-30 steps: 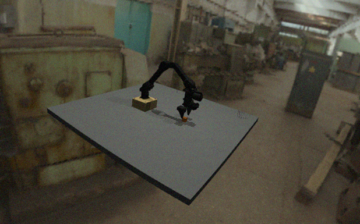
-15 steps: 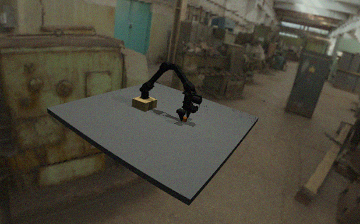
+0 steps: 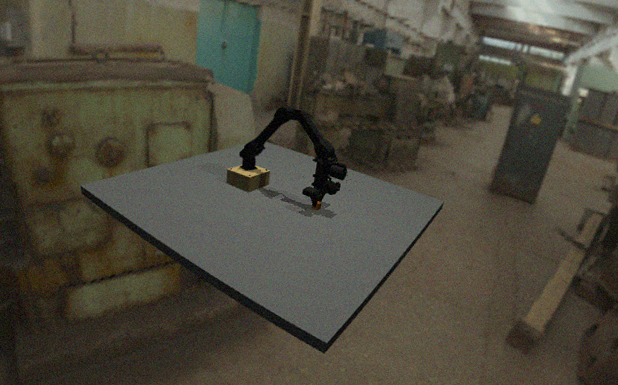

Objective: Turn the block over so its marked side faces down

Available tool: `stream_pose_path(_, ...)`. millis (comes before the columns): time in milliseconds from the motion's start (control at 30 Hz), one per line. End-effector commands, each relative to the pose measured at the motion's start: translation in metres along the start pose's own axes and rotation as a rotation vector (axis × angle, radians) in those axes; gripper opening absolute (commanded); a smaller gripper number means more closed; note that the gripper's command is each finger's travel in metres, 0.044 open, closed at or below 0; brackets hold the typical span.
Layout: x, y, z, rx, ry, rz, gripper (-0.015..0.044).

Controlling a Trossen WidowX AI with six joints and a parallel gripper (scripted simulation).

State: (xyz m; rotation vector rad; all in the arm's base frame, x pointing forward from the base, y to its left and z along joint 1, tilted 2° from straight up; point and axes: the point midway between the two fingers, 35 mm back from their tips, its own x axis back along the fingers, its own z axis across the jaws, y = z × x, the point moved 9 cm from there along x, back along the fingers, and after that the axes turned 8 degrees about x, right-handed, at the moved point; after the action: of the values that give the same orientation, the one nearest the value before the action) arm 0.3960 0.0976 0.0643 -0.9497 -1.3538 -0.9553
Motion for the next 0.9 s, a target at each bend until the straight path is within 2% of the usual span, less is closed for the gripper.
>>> stream_pose_path(0,0.0,0.0,0.0,0.001,0.004,-0.002,0.0085)
stream_pose_path(300,0.0,0.0,0.0,0.001,0.004,-0.002,0.0025)
stream_pose_path(333,0.001,0.0,0.0,0.001,0.004,-0.002,0.0)
stream_pose_path(500,0.03,0.0,0.0,0.001,0.004,-0.002,0.0)
stream_pose_path(867,0.024,-0.005,0.001,0.002,-0.01,-0.092,0.0)
